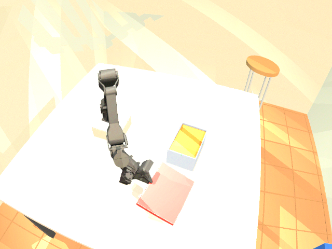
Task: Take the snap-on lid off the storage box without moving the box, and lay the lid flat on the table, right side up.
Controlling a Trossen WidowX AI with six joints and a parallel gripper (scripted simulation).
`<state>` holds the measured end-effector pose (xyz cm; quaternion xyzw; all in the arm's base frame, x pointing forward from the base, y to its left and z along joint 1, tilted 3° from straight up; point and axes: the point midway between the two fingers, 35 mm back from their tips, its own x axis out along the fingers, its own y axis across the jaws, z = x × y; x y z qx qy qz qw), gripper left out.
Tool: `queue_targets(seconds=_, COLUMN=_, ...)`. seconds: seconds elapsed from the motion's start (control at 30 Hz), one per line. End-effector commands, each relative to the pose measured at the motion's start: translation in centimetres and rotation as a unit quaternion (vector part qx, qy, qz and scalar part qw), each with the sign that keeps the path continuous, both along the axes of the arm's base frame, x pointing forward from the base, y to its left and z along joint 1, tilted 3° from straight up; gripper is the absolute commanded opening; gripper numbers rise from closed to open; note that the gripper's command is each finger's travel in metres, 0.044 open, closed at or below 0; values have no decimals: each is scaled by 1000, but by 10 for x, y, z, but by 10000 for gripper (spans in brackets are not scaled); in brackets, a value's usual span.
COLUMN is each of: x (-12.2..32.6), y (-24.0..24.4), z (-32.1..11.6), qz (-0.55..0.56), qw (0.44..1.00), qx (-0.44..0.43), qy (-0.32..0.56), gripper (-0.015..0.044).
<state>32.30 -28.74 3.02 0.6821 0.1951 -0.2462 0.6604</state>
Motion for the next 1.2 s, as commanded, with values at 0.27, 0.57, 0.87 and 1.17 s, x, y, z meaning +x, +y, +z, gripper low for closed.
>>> queue_targets(seconds=0.27, x=-5, y=0, z=1, qz=-2, qw=1000, qx=-2, qy=1, gripper=354)
queue_targets(seconds=0.57, x=-23, y=1, z=-1, qz=-2, qw=1000, qx=-2, qy=2, gripper=440)
queue_targets(seconds=0.87, x=-41, y=3, z=-2, qz=-2, qw=1000, qx=-2, qy=3, gripper=440)
queue_targets(seconds=1.17, x=-59, y=4, z=-4, qz=-2, qw=1000, qx=-2, qy=4, gripper=440)
